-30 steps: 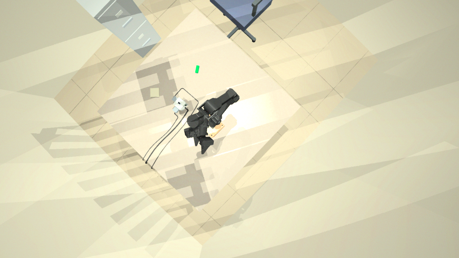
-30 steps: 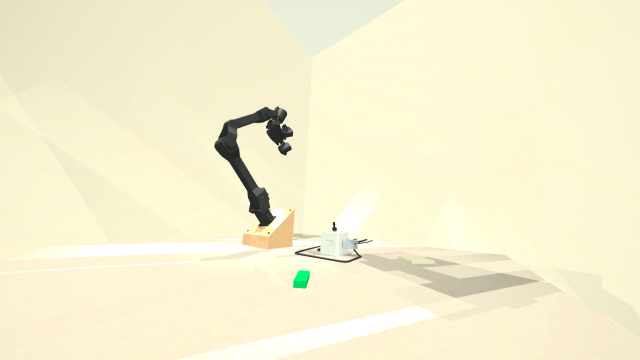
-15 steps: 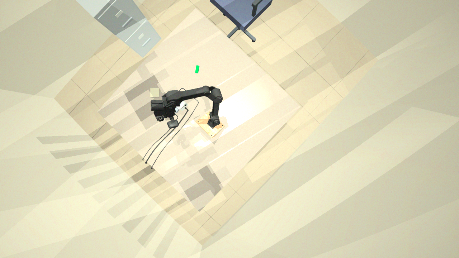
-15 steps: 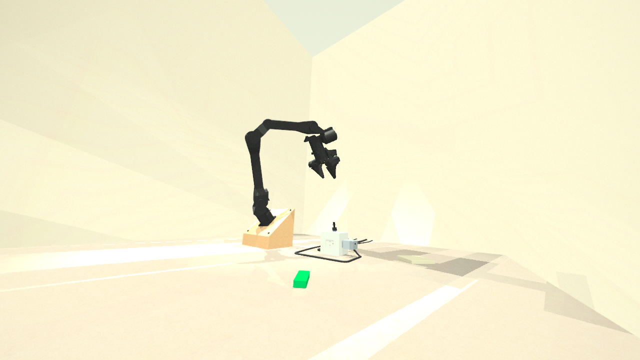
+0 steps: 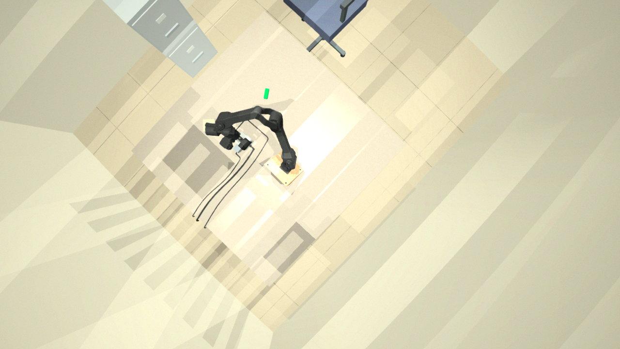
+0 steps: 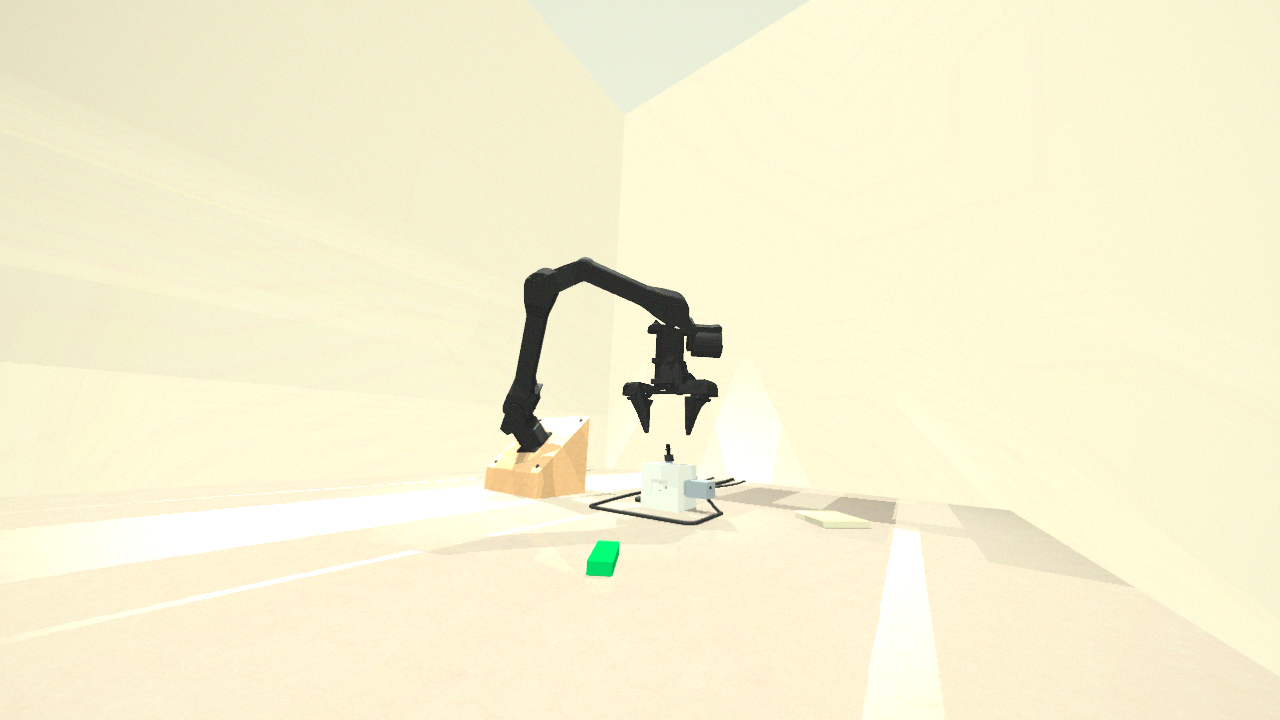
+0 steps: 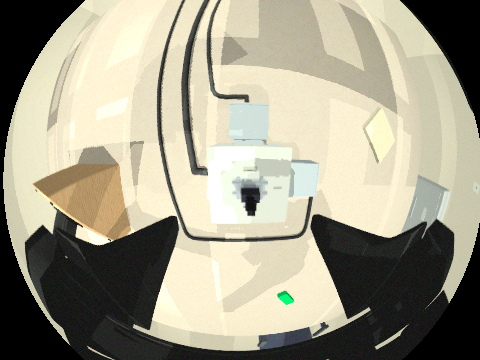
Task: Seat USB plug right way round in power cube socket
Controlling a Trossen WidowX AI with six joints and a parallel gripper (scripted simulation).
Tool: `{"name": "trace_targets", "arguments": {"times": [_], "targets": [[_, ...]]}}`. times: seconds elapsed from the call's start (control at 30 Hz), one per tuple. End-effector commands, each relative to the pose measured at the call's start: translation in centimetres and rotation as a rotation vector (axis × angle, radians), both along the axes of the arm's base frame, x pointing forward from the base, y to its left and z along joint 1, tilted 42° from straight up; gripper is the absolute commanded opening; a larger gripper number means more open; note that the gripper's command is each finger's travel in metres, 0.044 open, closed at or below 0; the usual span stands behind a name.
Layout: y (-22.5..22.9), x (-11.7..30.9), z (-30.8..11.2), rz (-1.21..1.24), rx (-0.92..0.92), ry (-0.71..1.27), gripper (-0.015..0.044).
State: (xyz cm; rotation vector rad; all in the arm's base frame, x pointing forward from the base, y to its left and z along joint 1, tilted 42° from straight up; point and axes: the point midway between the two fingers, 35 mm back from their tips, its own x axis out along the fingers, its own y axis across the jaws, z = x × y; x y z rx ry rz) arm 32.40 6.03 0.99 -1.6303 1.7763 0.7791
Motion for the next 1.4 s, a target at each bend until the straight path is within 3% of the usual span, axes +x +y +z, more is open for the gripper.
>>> {"name": "trace_targets", "arguments": {"times": [0.0,1.17,1.37], "targets": [[0.1,0.3,0.4,0.027,-0.006,0.000,0.0440],[-1.8,0.2,-1.9,0.027,-0.008,0.000,0.0440],[-1.7,0.2,-1.8,0.019,-0.003,-0.004,0.0282]]}}
